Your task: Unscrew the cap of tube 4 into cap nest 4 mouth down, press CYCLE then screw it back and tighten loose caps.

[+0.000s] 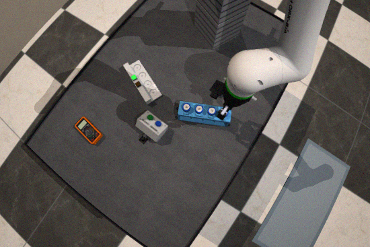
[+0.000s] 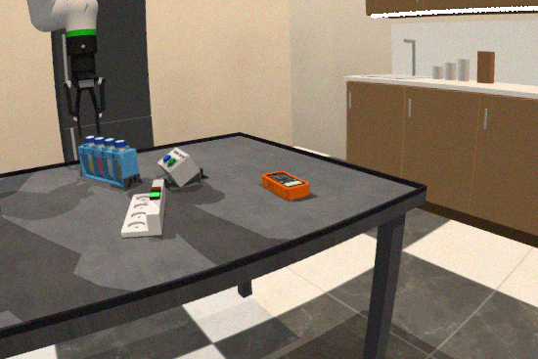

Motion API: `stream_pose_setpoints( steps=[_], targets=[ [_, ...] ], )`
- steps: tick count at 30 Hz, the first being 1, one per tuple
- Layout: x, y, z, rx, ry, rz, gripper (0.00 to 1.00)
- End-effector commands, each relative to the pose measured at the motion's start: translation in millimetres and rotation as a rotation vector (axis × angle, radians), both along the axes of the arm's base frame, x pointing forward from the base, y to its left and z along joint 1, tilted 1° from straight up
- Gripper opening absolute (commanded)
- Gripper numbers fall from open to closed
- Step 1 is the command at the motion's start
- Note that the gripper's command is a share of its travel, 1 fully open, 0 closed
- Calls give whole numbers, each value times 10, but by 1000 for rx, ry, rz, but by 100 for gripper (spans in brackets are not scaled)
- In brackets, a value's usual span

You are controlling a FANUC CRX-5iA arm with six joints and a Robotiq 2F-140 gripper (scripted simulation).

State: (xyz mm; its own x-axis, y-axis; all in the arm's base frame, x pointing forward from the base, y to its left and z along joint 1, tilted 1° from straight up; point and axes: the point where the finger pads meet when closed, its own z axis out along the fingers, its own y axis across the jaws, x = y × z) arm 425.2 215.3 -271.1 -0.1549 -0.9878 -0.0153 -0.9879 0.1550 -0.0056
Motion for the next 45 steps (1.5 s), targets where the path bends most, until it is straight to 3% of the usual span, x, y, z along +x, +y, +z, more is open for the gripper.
stream_pose_setpoints(
  steps=[1, 11, 14, 19, 21, 23, 25, 31, 45],
  targets=[
    [6, 3, 87, 1, -1, 0, 41],
    [5, -1, 307, 1, -1, 0, 41],
    [86, -237, 304, -1, -5, 250, 41],
    [162, -460, 301, -5, -9, 465, 41],
    [172, -489, 301, -7, -11, 573, 41],
    [172, -489, 301, -7, -11, 573, 41],
    [174, -493, 301, -6, -12, 730, 41],
    [173, -493, 301, -6, -12, 730, 41],
    [176, -486, -54, -6, -12, 730, 41]
  ],
)
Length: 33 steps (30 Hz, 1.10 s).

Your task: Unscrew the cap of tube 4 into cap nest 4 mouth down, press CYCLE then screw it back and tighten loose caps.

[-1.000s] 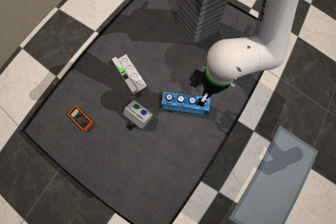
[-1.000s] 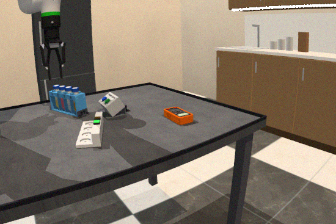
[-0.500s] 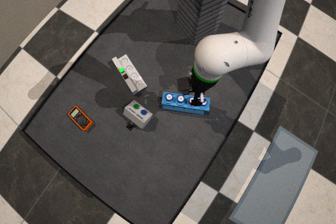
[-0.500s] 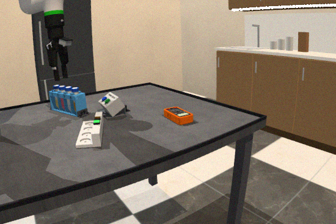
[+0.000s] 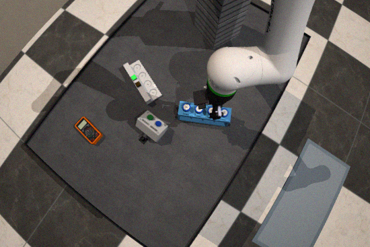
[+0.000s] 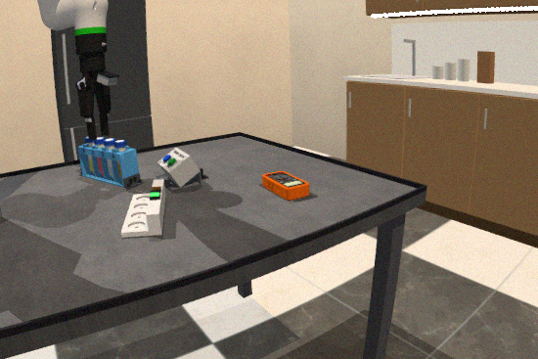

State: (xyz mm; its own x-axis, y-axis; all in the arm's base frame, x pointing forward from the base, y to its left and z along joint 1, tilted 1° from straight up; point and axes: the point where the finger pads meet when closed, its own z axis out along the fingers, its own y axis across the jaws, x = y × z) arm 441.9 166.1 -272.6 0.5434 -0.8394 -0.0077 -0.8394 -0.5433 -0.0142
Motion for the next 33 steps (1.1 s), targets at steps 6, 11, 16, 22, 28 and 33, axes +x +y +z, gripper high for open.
stream_pose_setpoints(
  steps=[6, 11, 16, 22, 28, 33],
  targets=[
    [9, 7, -48, 1, -1, 0, 41],
    [9, 8, -68, 1, -1, 0, 41],
    [9, 8, -88, 1, -1, 0, 41],
    [9, 9, -118, 1, -1, 0, 41],
    [9, 9, -138, 1, -1, 0, 41],
    [9, 9, -138, 1, -1, 0, 30]
  ],
)
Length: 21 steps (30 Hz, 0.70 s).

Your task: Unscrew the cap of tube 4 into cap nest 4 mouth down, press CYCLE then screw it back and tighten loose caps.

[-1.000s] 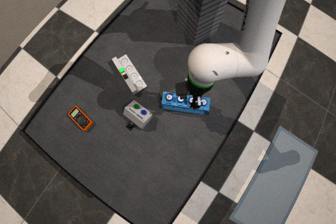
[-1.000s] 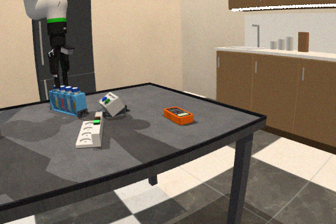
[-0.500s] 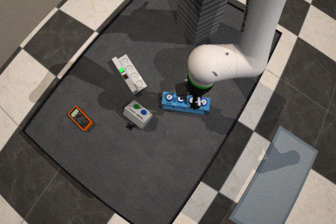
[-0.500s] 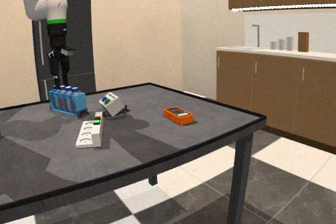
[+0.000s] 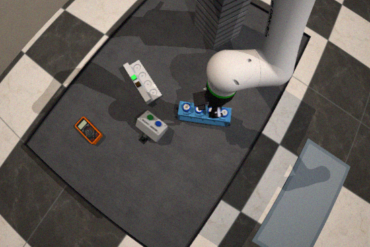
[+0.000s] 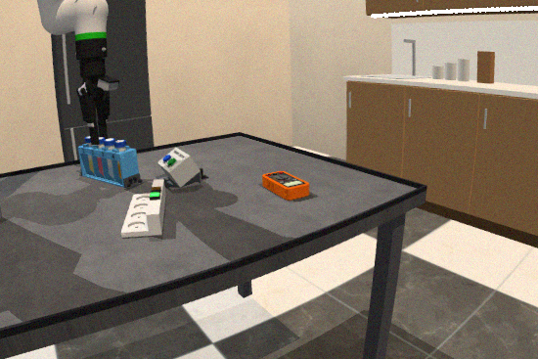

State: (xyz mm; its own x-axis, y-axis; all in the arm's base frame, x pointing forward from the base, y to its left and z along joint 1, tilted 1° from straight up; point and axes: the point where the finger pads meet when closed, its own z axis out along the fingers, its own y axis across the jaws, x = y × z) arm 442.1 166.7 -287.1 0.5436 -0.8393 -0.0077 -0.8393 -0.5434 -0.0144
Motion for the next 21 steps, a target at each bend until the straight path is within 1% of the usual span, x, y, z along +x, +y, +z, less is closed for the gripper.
stream_pose_setpoints(
  steps=[1, 13, 21],
  targets=[
    [7, 4, 6, 1, -1, 0, 30],
    [7, 4, 6, 1, -1, -20, 30],
    [8, 3, 5, 2, 1, -180, 30]
  ],
)
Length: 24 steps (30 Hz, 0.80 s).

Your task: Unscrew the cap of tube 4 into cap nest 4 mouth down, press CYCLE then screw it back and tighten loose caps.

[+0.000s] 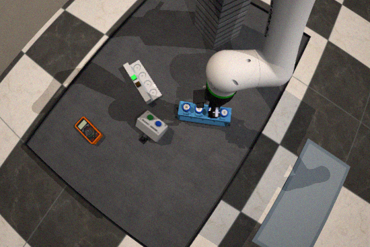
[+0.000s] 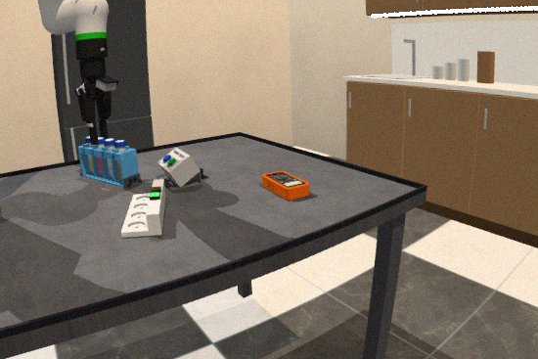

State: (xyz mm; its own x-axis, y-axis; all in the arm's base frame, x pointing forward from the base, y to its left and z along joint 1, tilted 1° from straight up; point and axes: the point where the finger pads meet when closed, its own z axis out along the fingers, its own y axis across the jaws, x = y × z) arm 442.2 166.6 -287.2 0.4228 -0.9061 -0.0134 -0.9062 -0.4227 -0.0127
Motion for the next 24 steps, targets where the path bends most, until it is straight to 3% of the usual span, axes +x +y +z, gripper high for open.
stream_pose_setpoints(
  steps=[1, 19, 20, 24],
  targets=[
    [7, 4, 5, -2, -2, -62, 30],
    [7, 4, 1, 0, 2, -350, 30],
    [7, 4, 7, 0, 2, -350, 41],
    [7, 4, 7, 0, 2, -350, 41]
  ],
)
